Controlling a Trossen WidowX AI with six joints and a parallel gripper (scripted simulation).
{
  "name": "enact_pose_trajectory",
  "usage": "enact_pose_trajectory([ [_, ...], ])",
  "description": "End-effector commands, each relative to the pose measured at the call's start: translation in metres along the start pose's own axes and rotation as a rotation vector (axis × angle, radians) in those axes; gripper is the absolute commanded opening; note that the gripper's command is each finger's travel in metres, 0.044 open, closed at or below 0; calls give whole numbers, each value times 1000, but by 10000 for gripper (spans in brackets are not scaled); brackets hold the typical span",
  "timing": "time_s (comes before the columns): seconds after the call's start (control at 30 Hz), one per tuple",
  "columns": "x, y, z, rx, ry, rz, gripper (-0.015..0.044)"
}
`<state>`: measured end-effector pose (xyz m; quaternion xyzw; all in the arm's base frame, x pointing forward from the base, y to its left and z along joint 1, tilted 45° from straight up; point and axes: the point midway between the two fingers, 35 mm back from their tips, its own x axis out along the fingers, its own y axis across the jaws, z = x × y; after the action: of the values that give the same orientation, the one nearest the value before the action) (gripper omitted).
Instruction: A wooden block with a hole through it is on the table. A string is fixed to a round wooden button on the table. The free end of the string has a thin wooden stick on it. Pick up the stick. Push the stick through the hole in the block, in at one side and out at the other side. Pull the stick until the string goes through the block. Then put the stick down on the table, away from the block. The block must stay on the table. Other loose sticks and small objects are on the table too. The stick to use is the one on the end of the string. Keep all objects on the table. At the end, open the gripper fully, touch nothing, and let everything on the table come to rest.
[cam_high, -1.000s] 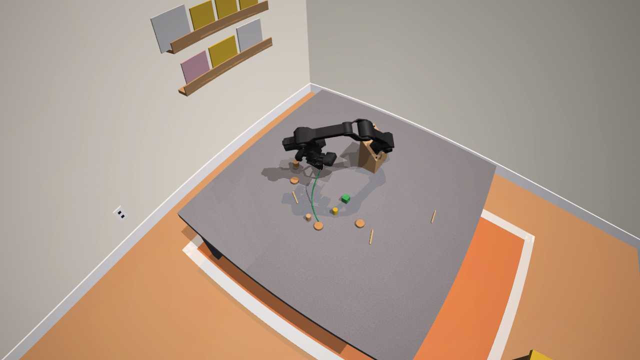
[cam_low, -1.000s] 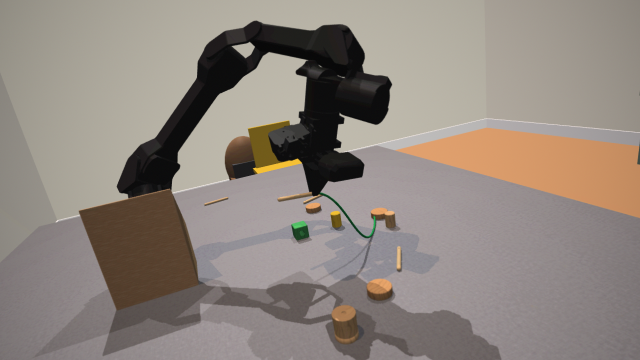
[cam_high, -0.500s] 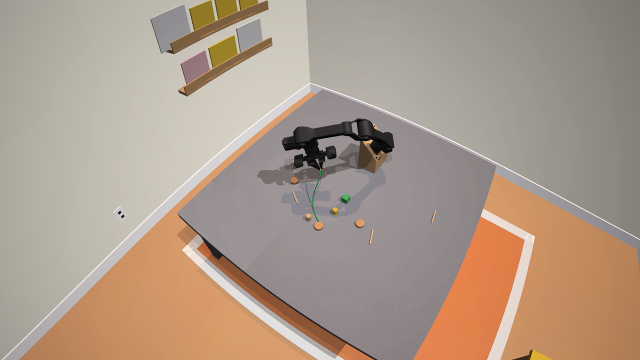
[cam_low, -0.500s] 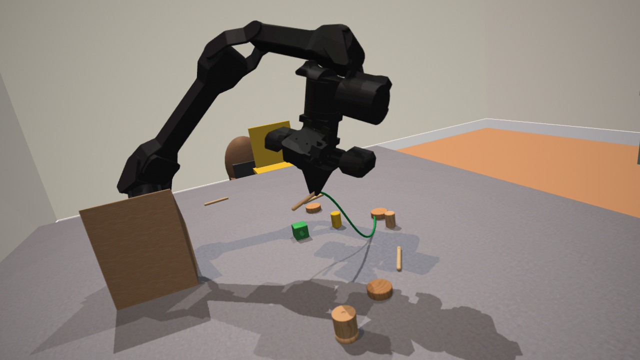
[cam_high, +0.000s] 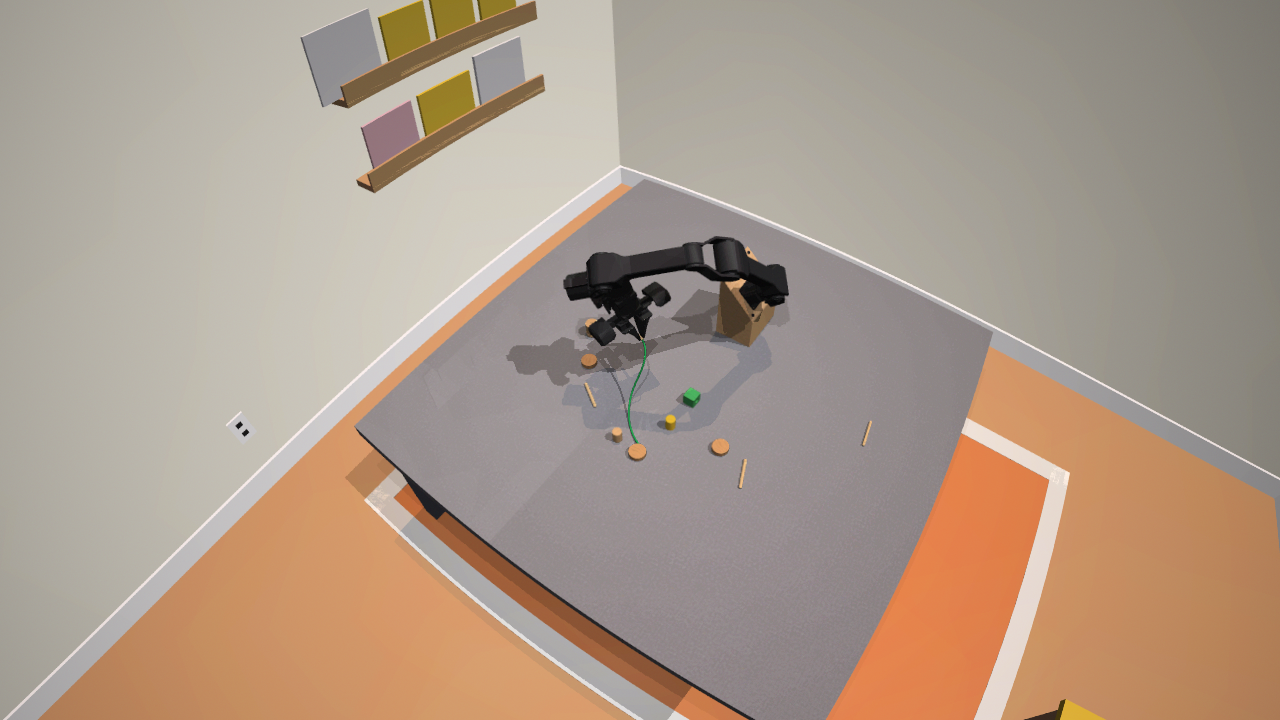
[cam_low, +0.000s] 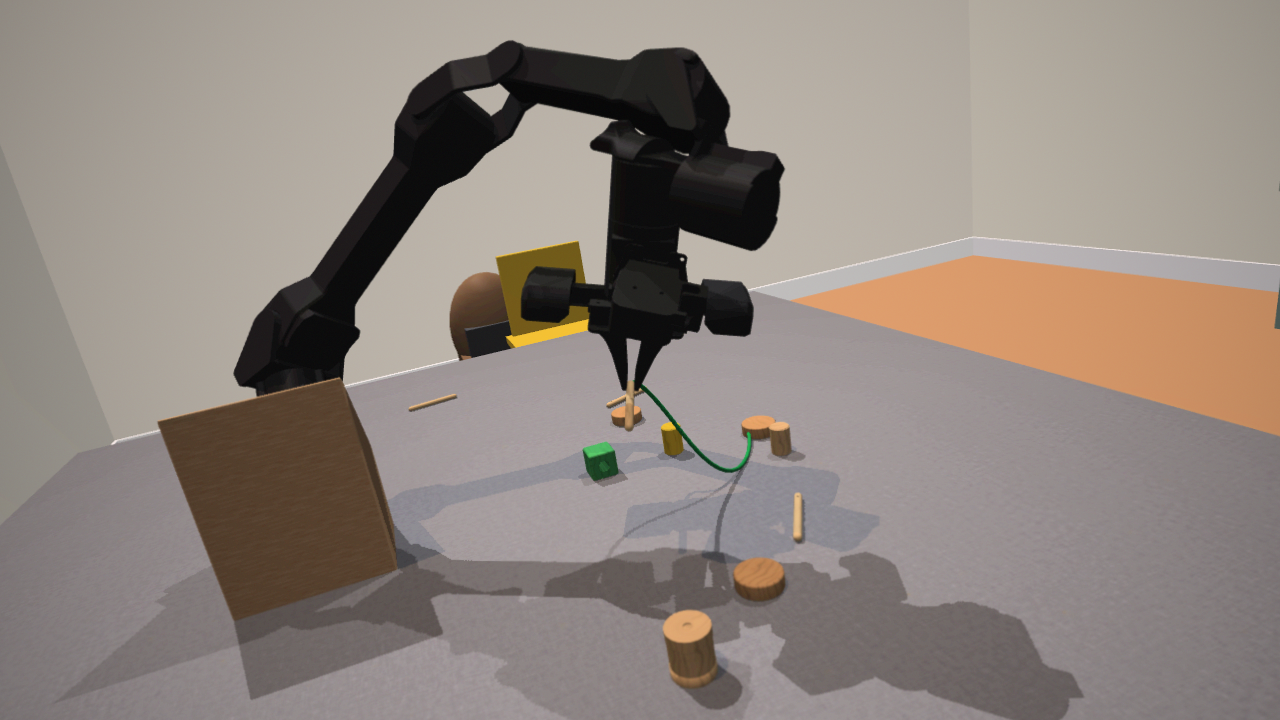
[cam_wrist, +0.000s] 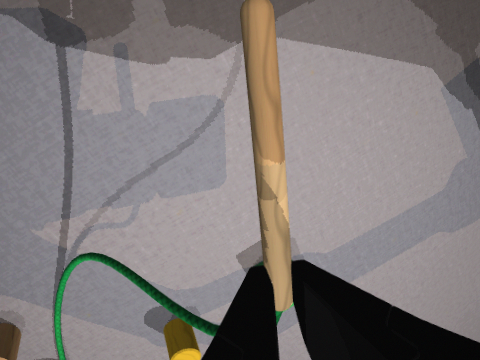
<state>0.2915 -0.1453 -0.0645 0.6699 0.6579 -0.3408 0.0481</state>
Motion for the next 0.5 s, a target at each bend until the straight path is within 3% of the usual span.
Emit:
enact_pose_trajectory([
  [0.0, 0, 0, 0, -141, 6, 3, 0],
  [0.47, -1, 1, 1, -627, 12, 14, 0],
])
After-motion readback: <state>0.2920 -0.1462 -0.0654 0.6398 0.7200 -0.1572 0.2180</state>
